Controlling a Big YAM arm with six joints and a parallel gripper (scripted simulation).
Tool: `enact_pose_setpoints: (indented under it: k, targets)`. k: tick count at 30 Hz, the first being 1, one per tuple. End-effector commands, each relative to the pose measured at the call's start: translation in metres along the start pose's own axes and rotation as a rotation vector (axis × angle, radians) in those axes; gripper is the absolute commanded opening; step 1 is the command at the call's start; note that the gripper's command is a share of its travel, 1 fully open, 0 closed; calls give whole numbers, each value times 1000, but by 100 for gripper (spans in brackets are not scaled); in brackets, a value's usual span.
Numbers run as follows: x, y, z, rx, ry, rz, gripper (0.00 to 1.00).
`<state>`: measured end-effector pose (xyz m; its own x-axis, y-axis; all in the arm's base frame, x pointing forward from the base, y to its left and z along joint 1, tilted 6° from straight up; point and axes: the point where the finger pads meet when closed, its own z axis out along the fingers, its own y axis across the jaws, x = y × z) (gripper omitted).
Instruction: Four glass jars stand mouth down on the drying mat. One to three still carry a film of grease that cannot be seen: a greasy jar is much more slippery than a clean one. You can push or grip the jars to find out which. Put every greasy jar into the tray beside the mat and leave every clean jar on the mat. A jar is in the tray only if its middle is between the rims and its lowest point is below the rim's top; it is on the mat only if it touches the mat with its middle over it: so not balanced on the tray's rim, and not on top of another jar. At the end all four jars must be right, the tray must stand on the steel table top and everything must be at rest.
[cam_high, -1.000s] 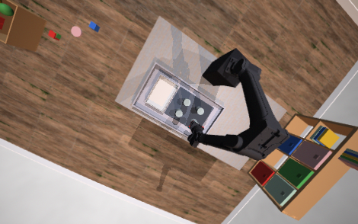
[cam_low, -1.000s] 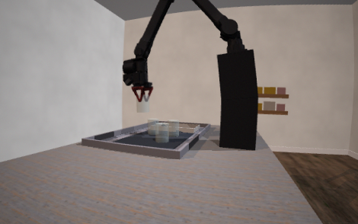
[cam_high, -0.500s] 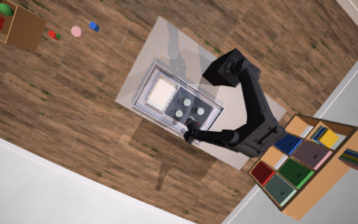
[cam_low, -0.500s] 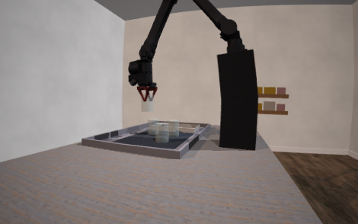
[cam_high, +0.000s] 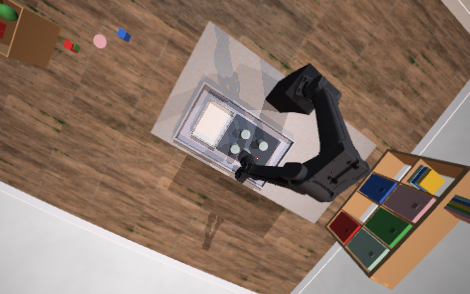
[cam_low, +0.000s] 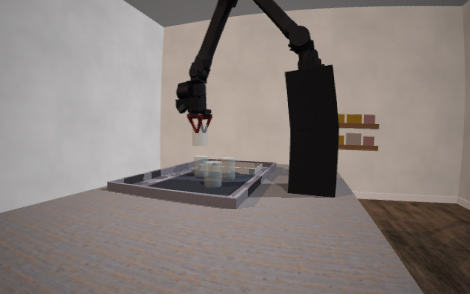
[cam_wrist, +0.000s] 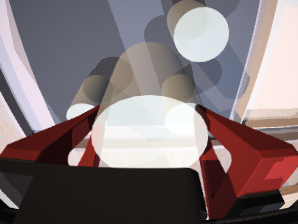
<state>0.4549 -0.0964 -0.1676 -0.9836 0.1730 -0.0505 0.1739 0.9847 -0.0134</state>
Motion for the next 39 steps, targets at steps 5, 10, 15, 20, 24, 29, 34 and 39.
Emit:
enact_pose_setpoints:
  k: [5,10,15,20,24,29,34,39]
  targets:
    - [-16,-22,-20,-4,-60,-25,0]
    - [-14,-39,-20,-4,-60,-25,0]
    - [-12,-48,-20,-4,-60,-25,0]
    - [-9,-65,-19,-4,-60,-25,0]
    - [-7,-78,-19,-4,-60,-25,0]
    - [-5,-94,-19,-4,-60,-25,0]
    - [-3,-104,-19,-4,-60,-25,0]
    - [0,-121,-19,-4,-60,-25,0]
